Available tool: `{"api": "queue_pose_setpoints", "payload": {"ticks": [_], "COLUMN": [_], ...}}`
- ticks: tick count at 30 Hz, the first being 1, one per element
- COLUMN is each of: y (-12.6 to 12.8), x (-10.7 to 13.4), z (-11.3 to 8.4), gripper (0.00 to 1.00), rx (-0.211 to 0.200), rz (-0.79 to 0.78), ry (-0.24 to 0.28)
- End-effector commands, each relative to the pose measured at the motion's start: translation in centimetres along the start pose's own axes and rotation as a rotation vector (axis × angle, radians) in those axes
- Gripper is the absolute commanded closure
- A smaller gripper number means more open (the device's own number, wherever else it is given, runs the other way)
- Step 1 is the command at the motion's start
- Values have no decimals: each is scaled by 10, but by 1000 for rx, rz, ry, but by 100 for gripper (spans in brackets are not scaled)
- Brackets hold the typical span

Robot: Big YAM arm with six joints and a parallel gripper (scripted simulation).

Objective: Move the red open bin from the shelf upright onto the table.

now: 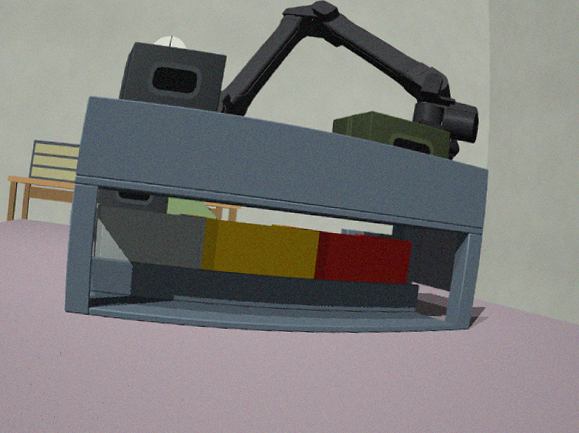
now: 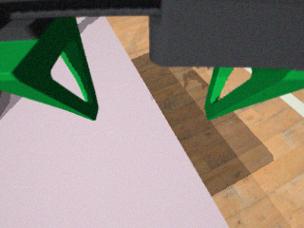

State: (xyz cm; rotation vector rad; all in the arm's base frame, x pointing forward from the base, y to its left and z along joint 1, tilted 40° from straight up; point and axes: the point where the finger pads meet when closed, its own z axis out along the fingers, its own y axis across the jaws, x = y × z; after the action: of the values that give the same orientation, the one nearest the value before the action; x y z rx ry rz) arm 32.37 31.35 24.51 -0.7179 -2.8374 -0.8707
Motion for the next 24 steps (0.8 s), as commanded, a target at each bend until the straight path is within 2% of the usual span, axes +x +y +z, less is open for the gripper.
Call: {"api": "queue_pose_setpoints", "payload": {"ticks": [1,5,8,22,24], "y": [8,6,3,-13,-13], "x": [-20,-36,-37,-94,-94], "z": [-2,-2,1,1,1], "gripper": [0,0,0,0,0], "rx": [-1,-4,2,-5,-5], "rz": [71,121,130,310,310], "ry": [-5,-5,1,2,2]}}
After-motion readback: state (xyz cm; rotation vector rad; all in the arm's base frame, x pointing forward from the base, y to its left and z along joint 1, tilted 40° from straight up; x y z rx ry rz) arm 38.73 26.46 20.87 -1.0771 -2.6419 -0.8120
